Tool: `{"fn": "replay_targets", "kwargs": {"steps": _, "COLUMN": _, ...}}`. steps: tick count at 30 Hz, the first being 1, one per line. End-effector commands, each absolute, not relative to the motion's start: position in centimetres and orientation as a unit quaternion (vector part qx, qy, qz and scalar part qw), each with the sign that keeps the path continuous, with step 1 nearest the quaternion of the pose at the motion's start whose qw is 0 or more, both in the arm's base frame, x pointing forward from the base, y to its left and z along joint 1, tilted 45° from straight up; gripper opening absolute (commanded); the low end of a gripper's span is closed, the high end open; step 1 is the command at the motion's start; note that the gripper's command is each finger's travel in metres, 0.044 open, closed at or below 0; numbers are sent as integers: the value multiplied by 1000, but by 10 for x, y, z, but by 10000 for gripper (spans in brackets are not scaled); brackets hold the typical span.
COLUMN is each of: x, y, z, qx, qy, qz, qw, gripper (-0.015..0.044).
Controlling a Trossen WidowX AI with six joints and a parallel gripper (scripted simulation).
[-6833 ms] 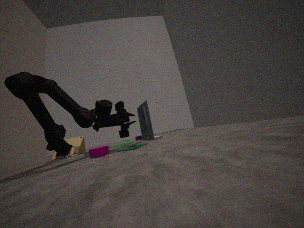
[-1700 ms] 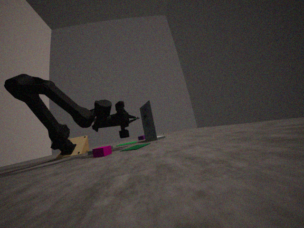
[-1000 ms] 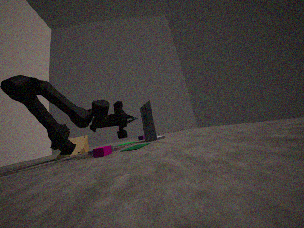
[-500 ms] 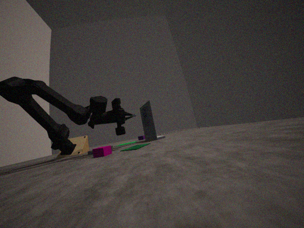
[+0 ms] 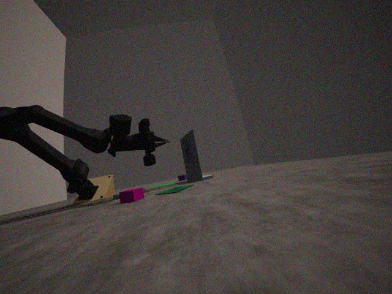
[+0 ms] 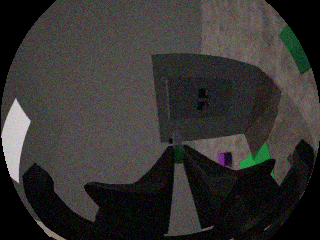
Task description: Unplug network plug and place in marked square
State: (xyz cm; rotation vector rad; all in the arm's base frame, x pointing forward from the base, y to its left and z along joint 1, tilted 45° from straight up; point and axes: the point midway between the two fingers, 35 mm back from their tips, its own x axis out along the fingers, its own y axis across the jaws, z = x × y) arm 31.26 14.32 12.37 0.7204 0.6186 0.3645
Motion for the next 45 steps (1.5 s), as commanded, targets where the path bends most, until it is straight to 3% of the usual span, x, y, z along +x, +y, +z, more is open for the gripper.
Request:
{"fn": "replay_targets", "kwargs": {"steps": 1, "x": 310, "y": 146, "z": 124, "qx": 348, "qy": 302, "qz": 165, "qw": 872, "gripper": 0}}
{"fn": "replay_targets", "kwargs": {"steps": 23, "x": 308, "y": 163, "z": 47, "qx": 366, "qy": 412, "qz": -42, "qw": 834, "gripper": 0}}
{"fn": "replay_targets", "kwargs": {"steps": 45, "x": 285, "y": 169, "z": -7, "qx": 301, "qy": 406, "qz": -225, "qw": 833, "gripper": 0}}
